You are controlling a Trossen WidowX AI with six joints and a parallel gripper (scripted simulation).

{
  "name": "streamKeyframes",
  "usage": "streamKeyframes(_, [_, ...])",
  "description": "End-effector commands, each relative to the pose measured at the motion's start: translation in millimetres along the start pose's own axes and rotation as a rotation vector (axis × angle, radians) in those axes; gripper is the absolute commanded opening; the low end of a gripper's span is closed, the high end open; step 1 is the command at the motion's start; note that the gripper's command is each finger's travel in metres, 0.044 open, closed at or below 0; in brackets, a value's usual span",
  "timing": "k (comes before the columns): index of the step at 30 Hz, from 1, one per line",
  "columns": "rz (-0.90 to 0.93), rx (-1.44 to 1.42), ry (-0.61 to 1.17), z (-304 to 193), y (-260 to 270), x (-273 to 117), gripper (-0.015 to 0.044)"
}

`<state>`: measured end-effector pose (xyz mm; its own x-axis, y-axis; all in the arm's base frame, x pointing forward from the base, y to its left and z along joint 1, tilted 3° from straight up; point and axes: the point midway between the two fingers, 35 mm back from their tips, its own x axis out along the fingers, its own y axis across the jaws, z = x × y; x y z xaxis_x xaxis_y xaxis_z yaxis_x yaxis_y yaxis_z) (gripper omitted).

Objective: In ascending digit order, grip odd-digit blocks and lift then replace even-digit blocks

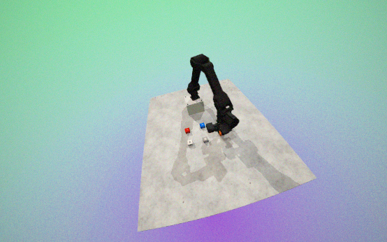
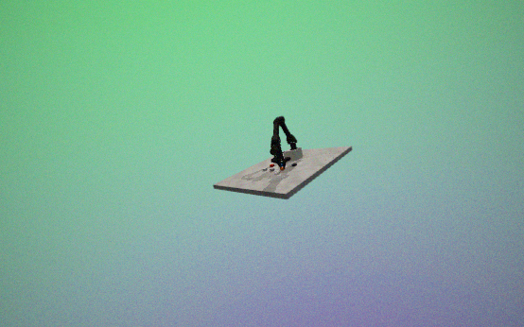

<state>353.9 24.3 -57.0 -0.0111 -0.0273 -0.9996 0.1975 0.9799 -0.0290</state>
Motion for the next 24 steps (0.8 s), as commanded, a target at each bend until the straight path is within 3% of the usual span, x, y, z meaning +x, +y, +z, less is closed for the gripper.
streamKeyframes(1, [0.002,0.002,-0.004,1.1,0.5,-8.2,0.012])
streamKeyframes(24, [0.002,0.002,-0.004,1.2,0.5,-0.5,0.012])
